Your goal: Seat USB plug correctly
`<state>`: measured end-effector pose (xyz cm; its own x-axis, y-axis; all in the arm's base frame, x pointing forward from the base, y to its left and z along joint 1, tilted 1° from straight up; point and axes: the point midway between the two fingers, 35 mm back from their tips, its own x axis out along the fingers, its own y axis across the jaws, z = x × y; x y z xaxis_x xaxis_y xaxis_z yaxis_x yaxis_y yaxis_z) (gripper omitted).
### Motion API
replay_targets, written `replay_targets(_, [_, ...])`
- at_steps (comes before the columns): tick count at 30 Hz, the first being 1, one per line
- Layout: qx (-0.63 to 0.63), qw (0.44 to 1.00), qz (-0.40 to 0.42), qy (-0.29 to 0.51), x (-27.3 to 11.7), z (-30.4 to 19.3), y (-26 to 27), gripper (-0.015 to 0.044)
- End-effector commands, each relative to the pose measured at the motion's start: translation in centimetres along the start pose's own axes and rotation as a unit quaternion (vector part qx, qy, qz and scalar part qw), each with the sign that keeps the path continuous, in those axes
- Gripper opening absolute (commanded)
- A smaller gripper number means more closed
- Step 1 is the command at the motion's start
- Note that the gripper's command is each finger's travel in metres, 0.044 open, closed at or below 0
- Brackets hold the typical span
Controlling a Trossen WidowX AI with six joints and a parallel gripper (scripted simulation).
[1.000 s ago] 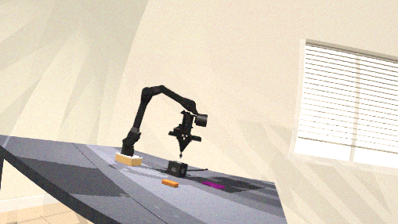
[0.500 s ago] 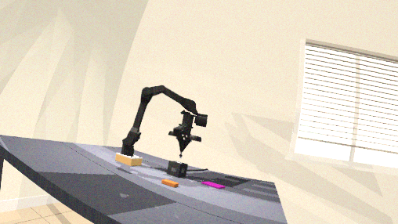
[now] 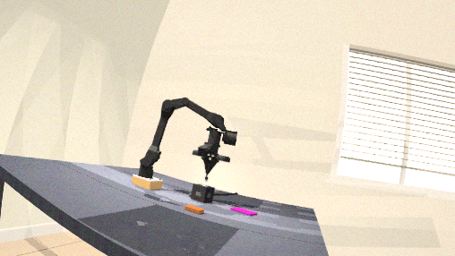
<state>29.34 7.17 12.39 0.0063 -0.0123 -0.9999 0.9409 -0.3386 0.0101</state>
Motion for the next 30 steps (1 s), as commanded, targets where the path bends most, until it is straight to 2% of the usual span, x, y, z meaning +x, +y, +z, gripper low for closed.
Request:
replay_targets(1, [-0.003, 1.000, 0.002, -0.003, 0.09, 0.07, 0.07, 0.0000])
replay_targets(30, [-0.010, 1.000, 0.002, -0.008, 0.44, 0.21, 0.07, 0.0000])
